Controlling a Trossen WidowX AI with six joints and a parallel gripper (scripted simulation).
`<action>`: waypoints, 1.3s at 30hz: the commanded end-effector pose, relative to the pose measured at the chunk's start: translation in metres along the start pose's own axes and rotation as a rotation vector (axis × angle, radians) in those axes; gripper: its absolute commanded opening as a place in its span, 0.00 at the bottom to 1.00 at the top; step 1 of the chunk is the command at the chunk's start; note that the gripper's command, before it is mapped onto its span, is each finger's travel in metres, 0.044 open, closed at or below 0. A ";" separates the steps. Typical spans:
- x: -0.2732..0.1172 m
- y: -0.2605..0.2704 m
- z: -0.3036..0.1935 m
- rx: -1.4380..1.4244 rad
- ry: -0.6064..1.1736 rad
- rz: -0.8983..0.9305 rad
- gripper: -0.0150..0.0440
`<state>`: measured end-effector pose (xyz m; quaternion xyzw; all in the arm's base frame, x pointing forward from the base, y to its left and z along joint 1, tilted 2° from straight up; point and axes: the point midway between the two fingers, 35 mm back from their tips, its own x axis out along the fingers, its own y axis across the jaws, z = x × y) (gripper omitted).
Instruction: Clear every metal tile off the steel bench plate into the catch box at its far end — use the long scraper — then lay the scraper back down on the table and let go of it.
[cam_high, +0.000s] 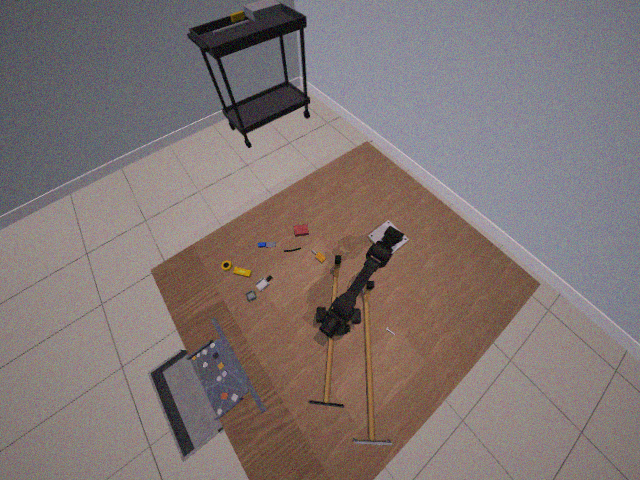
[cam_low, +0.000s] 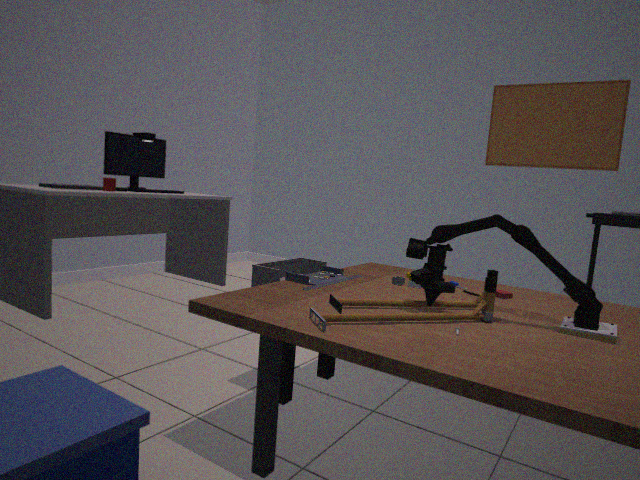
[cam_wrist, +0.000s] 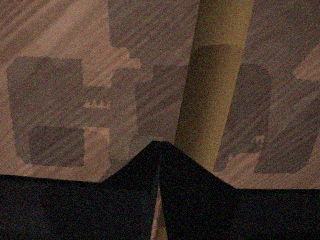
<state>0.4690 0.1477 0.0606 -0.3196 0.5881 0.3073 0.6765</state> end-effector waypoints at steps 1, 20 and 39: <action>0.005 -0.006 -0.001 -0.001 0.003 0.000 0.25; 0.005 -0.025 -0.002 -0.002 -0.006 -0.010 0.25; 0.006 -0.043 -0.005 -0.002 -0.014 -0.021 0.25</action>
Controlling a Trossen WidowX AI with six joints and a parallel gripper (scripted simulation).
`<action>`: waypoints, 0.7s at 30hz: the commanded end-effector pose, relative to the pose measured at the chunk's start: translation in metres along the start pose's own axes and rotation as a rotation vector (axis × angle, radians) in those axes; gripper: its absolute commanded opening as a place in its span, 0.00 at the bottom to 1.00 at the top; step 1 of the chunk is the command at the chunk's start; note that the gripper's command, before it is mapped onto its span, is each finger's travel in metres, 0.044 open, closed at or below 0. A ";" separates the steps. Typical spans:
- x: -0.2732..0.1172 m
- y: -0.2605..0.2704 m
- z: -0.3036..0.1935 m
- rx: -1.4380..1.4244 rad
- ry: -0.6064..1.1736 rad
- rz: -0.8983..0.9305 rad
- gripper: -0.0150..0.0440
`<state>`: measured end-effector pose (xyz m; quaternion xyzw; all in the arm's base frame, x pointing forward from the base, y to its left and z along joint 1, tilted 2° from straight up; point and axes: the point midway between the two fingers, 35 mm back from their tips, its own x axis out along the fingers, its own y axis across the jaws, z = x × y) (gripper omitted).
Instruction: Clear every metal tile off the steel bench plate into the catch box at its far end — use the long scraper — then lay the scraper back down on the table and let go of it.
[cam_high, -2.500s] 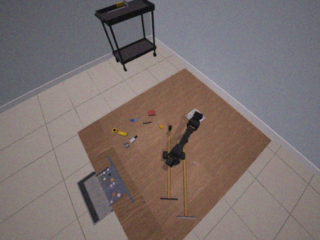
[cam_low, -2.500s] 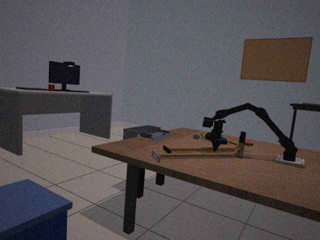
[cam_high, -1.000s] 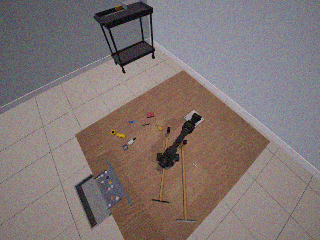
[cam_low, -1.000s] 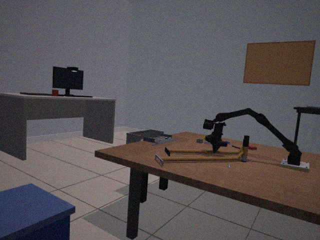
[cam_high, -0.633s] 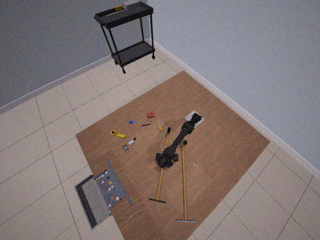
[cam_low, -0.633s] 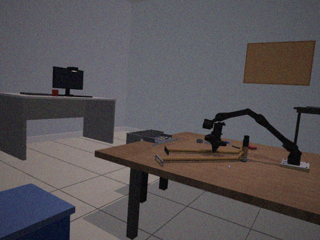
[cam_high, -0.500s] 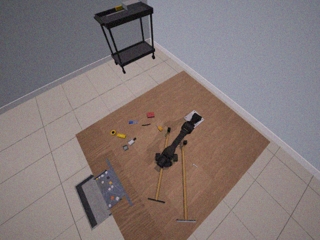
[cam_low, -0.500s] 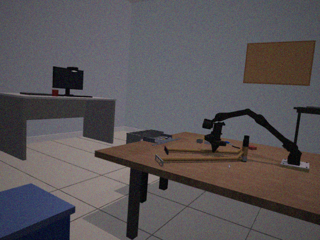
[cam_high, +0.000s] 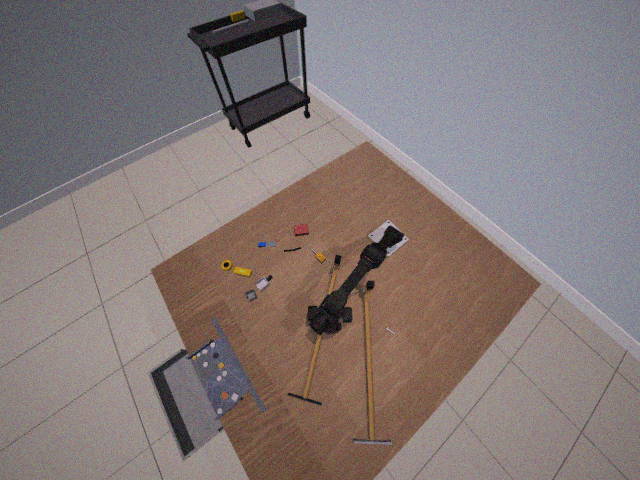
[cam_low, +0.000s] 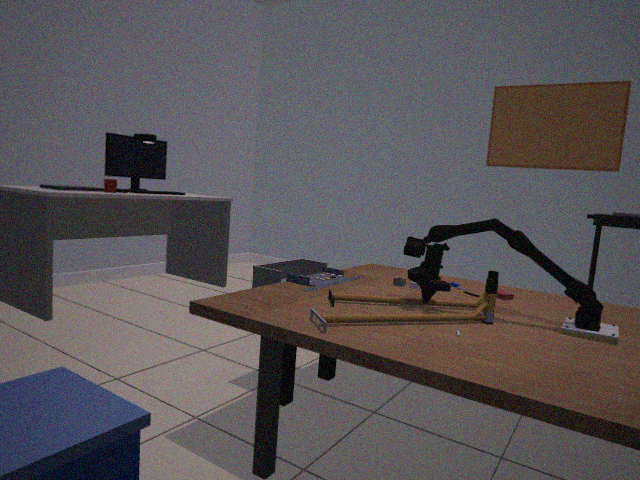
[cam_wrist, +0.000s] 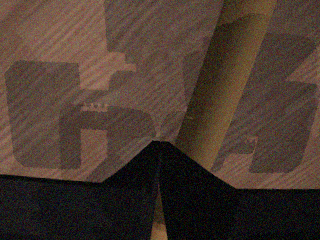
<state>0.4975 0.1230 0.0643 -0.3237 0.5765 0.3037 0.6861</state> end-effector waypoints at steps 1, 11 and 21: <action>0.007 -0.006 -0.003 0.000 0.007 0.001 0.25; 0.008 -0.016 -0.005 0.000 0.003 -0.005 0.25; -0.014 -0.016 -0.002 -0.001 -0.020 -0.021 0.25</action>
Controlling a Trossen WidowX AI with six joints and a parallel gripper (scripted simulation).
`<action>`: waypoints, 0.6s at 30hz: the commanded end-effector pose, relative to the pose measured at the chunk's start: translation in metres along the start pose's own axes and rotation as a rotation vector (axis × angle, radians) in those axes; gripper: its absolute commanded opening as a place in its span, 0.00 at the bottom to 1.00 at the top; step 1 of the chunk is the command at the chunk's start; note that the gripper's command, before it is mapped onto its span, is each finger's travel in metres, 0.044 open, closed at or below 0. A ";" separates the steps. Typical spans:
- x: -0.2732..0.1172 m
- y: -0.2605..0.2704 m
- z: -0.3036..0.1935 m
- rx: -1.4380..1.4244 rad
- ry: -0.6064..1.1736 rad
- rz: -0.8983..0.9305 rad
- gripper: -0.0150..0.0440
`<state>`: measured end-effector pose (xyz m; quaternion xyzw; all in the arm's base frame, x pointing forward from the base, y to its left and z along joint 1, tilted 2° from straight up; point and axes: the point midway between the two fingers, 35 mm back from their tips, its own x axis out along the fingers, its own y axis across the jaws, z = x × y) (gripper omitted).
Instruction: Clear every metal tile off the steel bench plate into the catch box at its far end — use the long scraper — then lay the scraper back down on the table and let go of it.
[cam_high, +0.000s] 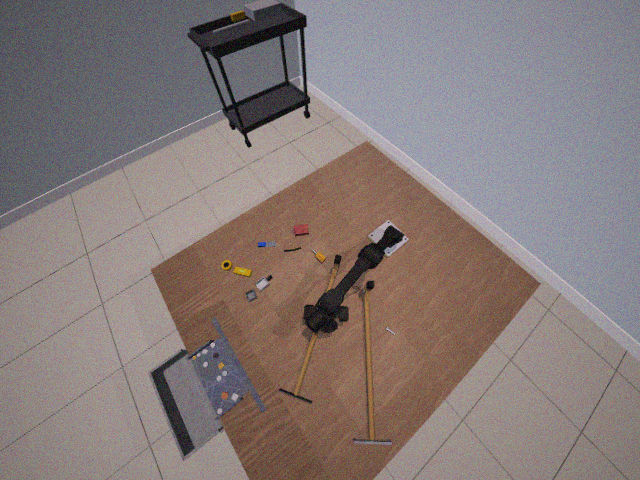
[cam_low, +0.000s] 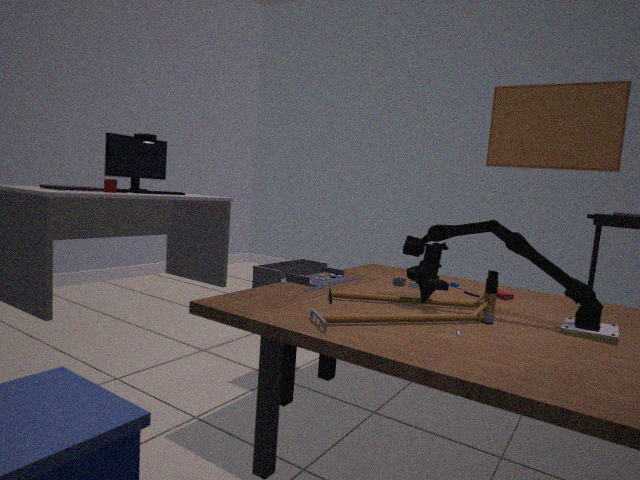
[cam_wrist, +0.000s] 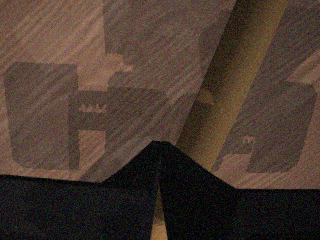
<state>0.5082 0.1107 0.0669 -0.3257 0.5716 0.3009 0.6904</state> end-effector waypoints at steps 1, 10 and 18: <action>-0.016 0.000 0.001 -0.001 -0.014 -0.012 0.25; -0.051 0.000 0.001 -0.001 -0.044 -0.037 0.25; -0.061 0.003 0.003 0.052 -0.055 -0.043 0.25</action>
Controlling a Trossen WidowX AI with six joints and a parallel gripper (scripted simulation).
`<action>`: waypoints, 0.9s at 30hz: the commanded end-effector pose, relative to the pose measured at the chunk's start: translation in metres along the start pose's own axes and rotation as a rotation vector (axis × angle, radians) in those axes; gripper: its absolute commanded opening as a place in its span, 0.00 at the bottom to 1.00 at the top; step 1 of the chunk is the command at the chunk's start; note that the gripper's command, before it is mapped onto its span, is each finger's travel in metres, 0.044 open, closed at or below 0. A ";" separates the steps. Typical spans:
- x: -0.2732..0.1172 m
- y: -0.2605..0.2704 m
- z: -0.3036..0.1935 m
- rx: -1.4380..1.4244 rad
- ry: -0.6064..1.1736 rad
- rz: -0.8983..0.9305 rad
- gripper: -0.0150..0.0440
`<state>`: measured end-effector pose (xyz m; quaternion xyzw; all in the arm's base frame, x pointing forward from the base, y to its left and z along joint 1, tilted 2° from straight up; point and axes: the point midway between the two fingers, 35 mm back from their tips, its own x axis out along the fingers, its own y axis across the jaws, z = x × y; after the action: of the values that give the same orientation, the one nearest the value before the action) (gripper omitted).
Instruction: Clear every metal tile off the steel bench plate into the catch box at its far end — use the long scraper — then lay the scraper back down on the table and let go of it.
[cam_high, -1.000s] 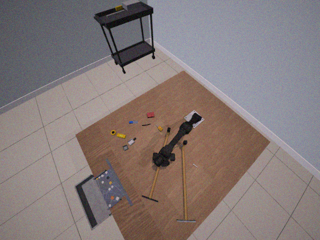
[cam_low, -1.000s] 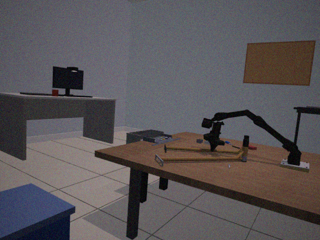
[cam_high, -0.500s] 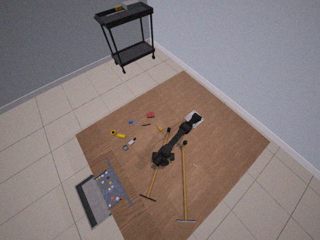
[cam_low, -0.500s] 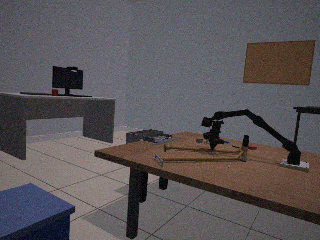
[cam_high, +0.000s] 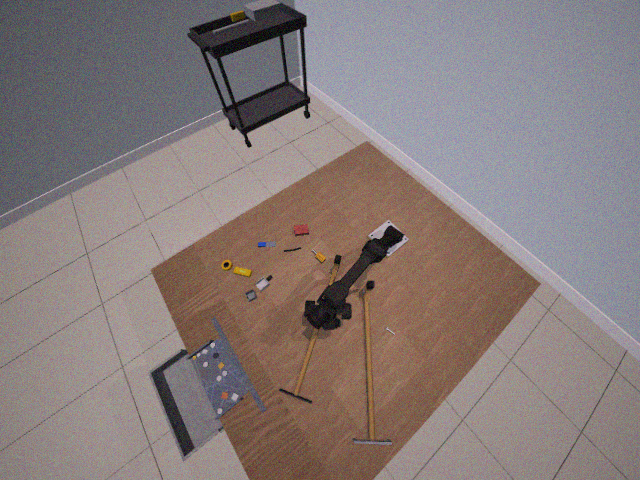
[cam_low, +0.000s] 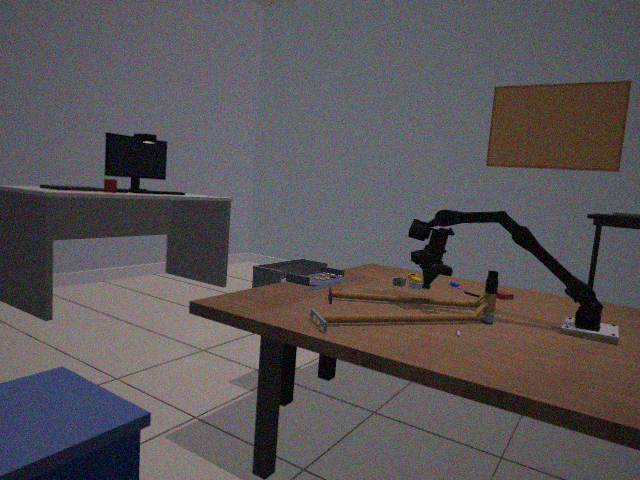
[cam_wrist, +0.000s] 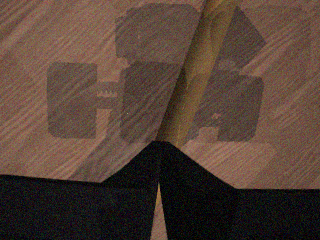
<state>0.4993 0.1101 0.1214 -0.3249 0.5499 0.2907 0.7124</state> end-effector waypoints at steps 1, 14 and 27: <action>-0.008 0.003 0.003 0.060 -0.007 -0.004 0.25; -0.030 0.018 0.014 0.341 -0.035 -0.010 0.25; -0.050 0.032 0.022 0.589 -0.062 -0.008 0.25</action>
<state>0.4785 0.1421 0.1639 -0.1194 0.5869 0.1429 0.7879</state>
